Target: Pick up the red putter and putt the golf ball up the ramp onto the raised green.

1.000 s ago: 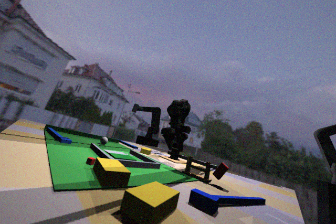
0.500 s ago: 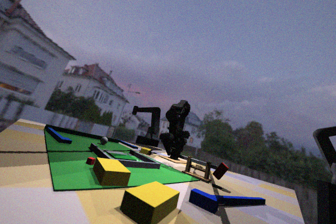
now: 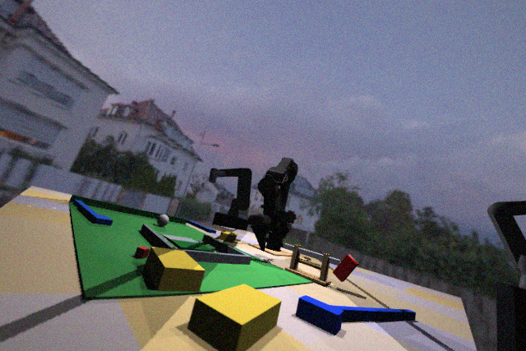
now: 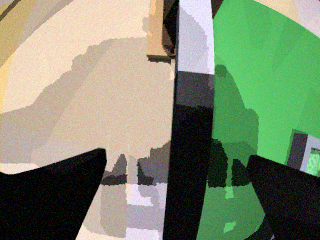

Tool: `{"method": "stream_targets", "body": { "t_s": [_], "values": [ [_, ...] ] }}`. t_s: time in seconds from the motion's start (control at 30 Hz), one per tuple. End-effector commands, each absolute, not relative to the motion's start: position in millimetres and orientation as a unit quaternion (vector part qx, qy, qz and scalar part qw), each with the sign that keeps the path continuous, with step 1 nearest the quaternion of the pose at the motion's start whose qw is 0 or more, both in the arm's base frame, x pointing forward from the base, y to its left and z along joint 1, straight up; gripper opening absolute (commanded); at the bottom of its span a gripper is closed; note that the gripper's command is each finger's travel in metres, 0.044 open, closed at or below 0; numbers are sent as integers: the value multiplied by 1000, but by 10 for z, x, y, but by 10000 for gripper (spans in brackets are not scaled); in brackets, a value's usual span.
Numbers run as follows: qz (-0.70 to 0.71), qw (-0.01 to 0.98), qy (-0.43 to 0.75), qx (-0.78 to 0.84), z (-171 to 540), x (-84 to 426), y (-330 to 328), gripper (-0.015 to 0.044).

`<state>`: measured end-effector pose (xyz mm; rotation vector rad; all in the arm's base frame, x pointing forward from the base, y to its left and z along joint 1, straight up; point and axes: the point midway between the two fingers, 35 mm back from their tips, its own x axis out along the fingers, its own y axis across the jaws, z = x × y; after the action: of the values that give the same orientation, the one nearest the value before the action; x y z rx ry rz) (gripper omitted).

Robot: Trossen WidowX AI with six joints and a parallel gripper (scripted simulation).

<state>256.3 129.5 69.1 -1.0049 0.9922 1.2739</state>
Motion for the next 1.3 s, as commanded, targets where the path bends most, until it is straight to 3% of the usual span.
{"method": "stream_targets", "body": {
  "t_s": [0.0, 0.03, 0.53, 0.77, 1.27],
  "values": [
    [547, 580, 427, -426, 636, 2549, 1299, 440],
    [547, 580, 427, -426, 636, 2549, 1299, 440],
    [545, 580, 425, -430, 672, 2560, 1294, 46],
    [545, 580, 425, -430, 672, 2560, 1294, 0],
    [545, 581, 425, -430, 1290, 2590, 1303, 0]
  ]
}}
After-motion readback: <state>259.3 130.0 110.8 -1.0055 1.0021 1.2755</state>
